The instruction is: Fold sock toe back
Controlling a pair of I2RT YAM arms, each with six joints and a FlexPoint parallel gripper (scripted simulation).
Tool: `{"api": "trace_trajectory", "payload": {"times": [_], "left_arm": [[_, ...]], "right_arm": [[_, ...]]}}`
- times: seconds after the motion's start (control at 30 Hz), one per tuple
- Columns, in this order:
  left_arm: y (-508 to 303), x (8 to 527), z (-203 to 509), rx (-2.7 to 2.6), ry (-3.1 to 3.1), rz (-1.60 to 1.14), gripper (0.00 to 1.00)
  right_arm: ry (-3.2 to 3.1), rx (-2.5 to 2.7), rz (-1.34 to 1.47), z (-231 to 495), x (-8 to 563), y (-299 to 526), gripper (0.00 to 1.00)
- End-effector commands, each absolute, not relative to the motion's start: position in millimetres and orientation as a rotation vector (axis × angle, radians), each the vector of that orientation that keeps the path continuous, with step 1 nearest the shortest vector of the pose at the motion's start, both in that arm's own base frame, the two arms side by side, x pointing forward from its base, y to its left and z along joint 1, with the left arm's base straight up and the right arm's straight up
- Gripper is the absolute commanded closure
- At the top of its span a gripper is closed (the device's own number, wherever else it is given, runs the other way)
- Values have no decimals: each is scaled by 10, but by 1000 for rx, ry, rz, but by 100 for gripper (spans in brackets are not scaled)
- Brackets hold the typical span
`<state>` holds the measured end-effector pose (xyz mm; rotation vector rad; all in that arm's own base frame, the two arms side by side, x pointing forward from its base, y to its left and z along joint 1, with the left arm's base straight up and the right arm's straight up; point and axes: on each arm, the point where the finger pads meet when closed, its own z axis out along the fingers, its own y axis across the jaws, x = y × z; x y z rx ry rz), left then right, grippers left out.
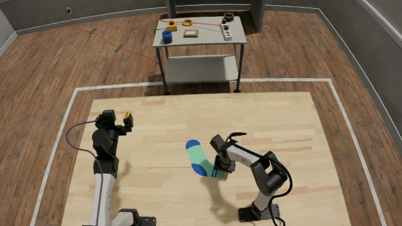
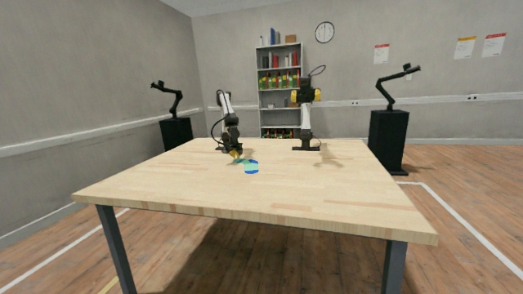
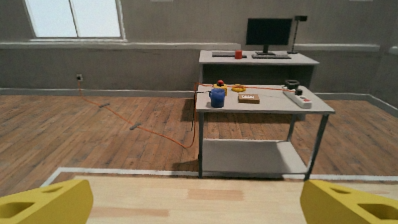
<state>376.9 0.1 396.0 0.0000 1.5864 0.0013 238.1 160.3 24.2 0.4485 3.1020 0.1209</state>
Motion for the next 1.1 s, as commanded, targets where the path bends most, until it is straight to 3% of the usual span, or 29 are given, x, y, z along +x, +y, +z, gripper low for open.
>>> {"api": "trace_trajectory", "payload": {"times": [0.0,0.63,1.07], "left_arm": [[0,3754,4021,0,1571,0,0],[0,3754,4021,0,1571,0,0],[0,3754,4021,0,1571,0,0]], "right_arm": [[3108,461,98,119,2358,1573,66],[3112,469,87,-36,2333,1538,66],[3122,445,123,-70,2307,1614,73]]}}
